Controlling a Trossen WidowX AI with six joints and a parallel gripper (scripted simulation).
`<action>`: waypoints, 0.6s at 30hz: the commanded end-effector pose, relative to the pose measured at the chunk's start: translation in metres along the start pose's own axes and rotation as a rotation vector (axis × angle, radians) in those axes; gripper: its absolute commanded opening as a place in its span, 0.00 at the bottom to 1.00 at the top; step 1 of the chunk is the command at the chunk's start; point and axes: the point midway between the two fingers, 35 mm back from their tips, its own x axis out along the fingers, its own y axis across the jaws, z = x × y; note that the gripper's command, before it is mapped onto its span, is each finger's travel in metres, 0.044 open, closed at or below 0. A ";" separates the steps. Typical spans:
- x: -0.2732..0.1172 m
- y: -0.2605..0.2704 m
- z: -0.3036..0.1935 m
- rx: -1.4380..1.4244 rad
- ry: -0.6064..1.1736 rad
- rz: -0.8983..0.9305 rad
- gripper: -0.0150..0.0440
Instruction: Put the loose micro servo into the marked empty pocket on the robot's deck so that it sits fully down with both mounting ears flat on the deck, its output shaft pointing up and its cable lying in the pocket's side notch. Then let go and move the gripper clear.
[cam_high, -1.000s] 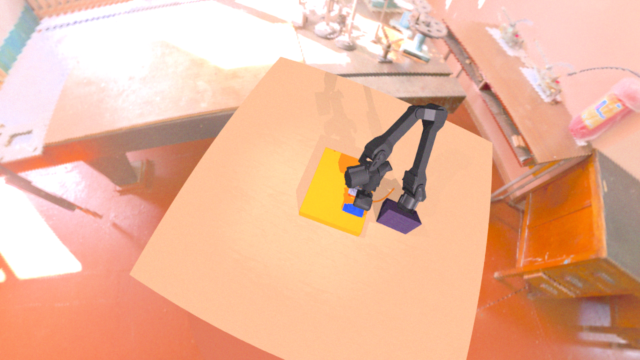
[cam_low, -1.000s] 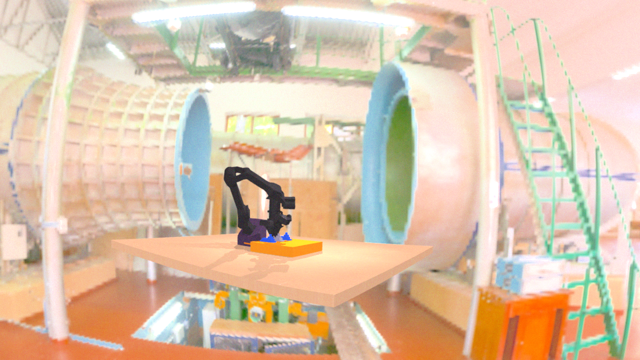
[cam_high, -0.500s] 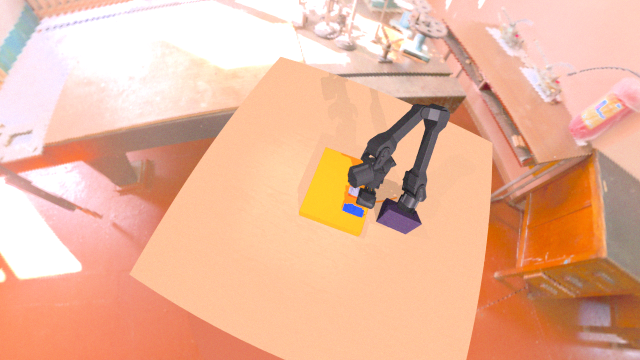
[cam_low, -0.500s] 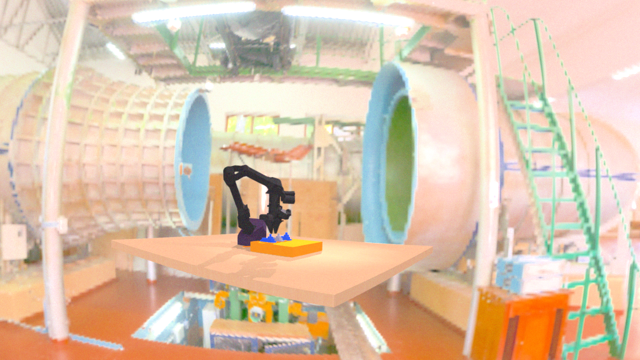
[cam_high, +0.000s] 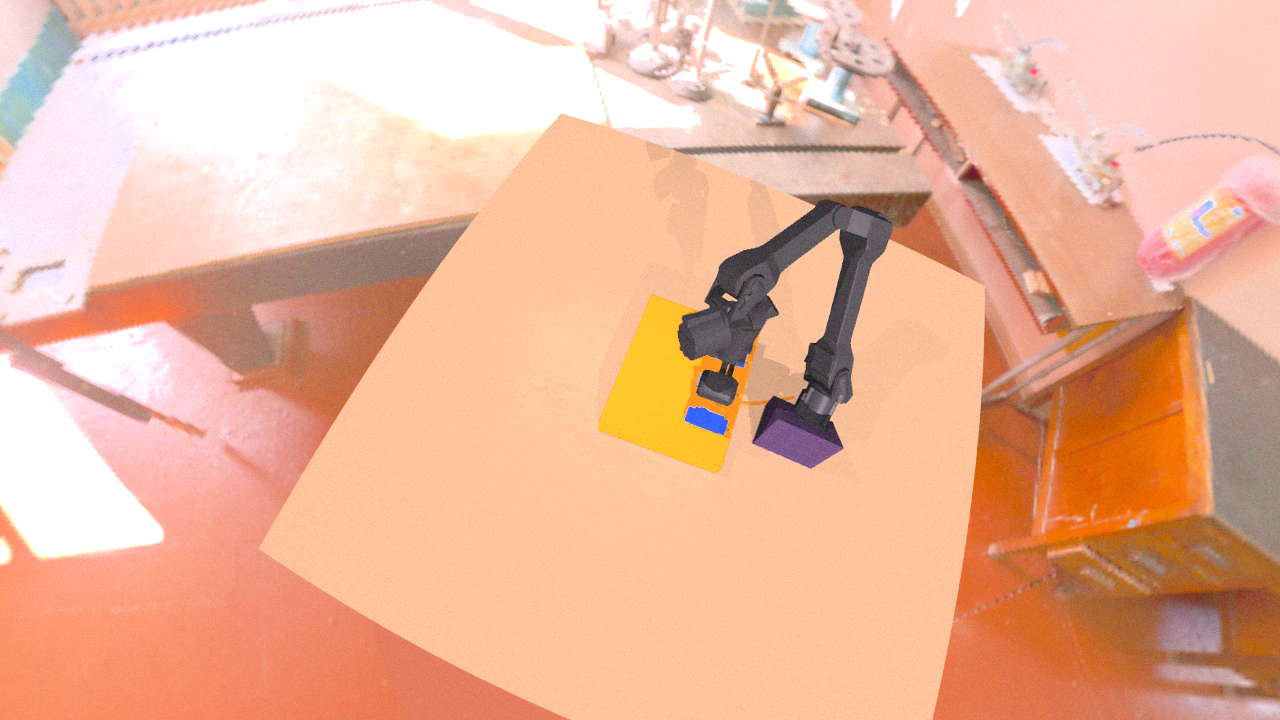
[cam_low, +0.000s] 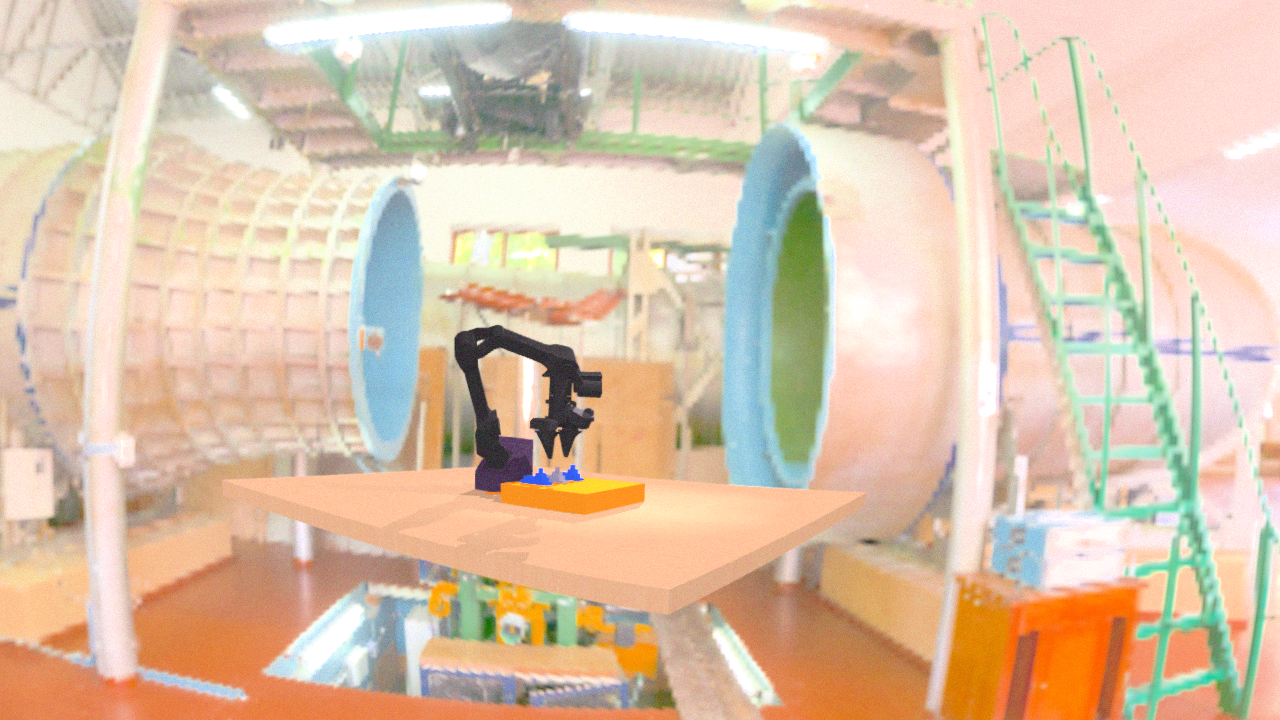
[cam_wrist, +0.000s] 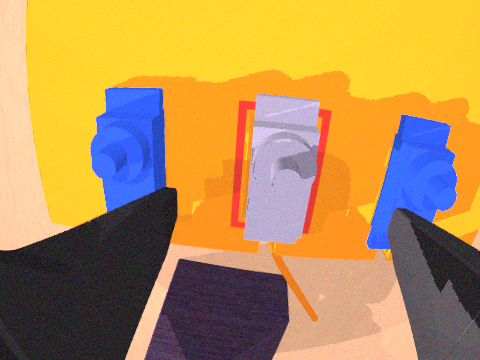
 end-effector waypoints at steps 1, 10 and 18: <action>-0.024 0.001 0.041 0.001 -0.007 0.002 1.00; -0.045 -0.002 0.079 0.007 -0.010 0.004 1.00; -0.082 0.000 0.070 -0.085 -0.017 -0.011 1.00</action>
